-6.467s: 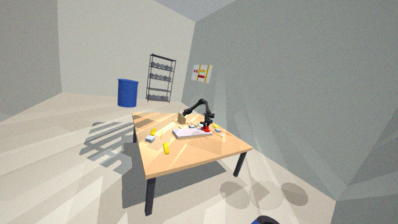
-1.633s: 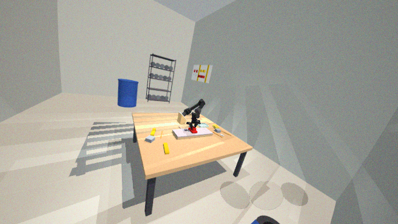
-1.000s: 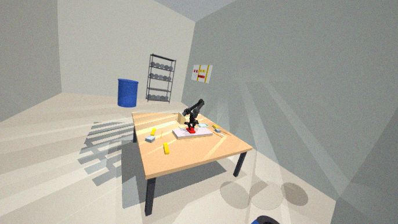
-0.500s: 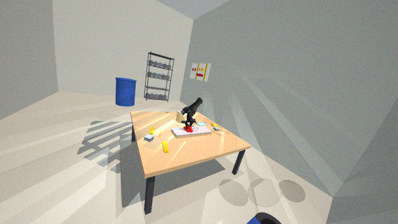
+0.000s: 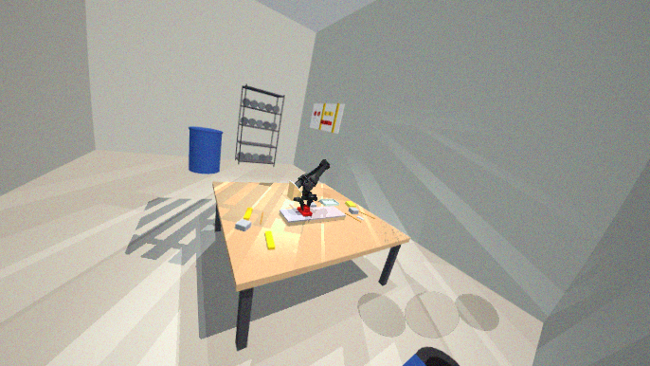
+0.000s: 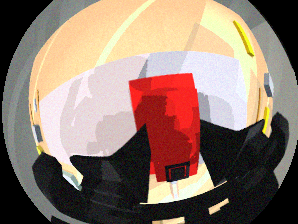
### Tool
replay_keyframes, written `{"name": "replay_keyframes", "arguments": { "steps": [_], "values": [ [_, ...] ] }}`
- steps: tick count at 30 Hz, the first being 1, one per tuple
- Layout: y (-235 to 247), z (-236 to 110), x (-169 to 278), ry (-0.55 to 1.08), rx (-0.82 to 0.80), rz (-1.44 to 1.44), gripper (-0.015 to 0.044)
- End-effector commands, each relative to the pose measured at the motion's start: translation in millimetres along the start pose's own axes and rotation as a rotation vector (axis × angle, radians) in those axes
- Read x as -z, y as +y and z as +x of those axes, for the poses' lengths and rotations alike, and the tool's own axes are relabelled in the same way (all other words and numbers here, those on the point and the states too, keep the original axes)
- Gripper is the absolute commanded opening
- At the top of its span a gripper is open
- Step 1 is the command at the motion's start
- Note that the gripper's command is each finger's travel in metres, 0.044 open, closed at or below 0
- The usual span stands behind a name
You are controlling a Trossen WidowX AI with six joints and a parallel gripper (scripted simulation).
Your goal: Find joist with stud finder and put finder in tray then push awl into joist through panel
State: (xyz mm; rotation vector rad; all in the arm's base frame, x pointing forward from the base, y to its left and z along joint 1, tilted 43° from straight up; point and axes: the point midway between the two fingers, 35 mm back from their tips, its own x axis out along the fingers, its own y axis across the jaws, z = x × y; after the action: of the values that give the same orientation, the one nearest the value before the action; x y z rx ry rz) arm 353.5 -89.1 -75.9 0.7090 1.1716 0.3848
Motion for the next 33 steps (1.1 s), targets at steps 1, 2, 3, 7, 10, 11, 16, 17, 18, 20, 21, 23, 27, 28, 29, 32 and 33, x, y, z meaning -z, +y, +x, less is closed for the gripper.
{"name": "replay_keyframes", "arguments": {
  "steps": [1, 2, 3, 7, 10, 11, 16, 17, 18, 20, 21, 23, 27, 28, 29, 32, 33],
  "values": [
    [-8, 0, -1, 0.000, 0.004, -0.002, 0.0000],
    [-9, 0, -1, -0.001, 0.004, -0.003, 0.0000],
    [-11, 0, -1, -0.001, 0.004, -0.003, 0.0000],
    [-17, 0, -1, -0.001, 0.004, -0.003, 0.0000],
    [-22, 0, -1, -0.001, 0.005, -0.003, 0.0000],
    [-24, 0, -1, -0.001, 0.005, -0.003, 0.0000],
    [-31, 0, -1, -0.001, 0.005, -0.003, 0.0000],
    [-33, 0, -1, -0.001, 0.005, -0.003, 0.0000],
    [-35, 0, -1, -0.001, 0.005, -0.003, 0.0000],
    [-38, -1, -1, -0.001, 0.005, -0.003, 0.0000],
    [-39, -1, -1, -0.001, 0.005, -0.003, 0.0000],
    [-42, -1, -1, -0.001, 0.006, -0.004, 0.0000],
    [-49, -1, -1, -0.001, 0.006, -0.004, 0.0000],
    [-50, -1, -1, -0.001, 0.006, -0.004, 0.0000],
    [-52, -1, -1, -0.001, 0.006, -0.004, 0.0000],
    [-57, -1, -1, -0.001, 0.006, -0.004, 0.0000],
    [-58, -1, -1, -0.001, 0.007, -0.004, 0.0000]
  ]
}}
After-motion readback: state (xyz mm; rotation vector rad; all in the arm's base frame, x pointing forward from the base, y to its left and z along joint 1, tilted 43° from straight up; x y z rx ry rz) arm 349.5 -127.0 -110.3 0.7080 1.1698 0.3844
